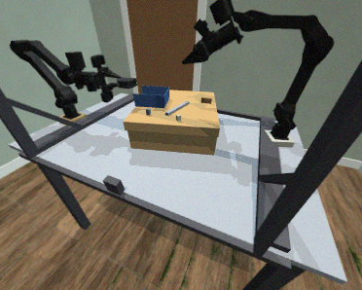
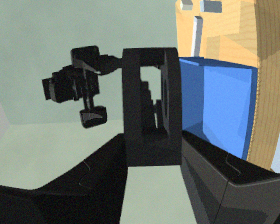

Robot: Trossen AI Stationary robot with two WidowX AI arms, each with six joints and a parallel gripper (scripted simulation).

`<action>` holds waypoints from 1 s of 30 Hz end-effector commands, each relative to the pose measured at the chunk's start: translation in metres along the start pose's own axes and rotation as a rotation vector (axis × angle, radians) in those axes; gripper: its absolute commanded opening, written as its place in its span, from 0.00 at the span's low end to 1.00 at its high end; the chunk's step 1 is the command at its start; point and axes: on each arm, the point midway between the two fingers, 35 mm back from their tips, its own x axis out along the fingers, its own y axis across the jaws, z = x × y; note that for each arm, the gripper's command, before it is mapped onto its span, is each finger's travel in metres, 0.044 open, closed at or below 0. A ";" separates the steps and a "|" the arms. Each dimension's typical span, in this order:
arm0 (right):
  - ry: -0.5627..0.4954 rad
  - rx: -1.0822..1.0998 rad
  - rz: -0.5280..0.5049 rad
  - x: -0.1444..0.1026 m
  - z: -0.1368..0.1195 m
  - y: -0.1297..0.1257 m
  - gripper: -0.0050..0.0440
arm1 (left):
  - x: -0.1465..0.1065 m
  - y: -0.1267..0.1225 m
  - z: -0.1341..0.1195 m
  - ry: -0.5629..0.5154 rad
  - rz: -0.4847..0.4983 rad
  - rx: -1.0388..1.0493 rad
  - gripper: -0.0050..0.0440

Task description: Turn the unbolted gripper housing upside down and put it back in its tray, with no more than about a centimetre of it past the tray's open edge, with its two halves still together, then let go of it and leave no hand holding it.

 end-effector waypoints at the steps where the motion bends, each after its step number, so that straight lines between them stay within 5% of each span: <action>1: -0.031 -0.005 -0.002 -0.010 0.010 0.000 0.99 | 0.003 0.008 0.003 -0.010 0.009 0.001 0.33; 30: -0.031 -0.005 -0.002 -0.010 0.010 0.000 0.99 | 0.012 0.010 0.016 -0.060 -0.049 0.013 0.33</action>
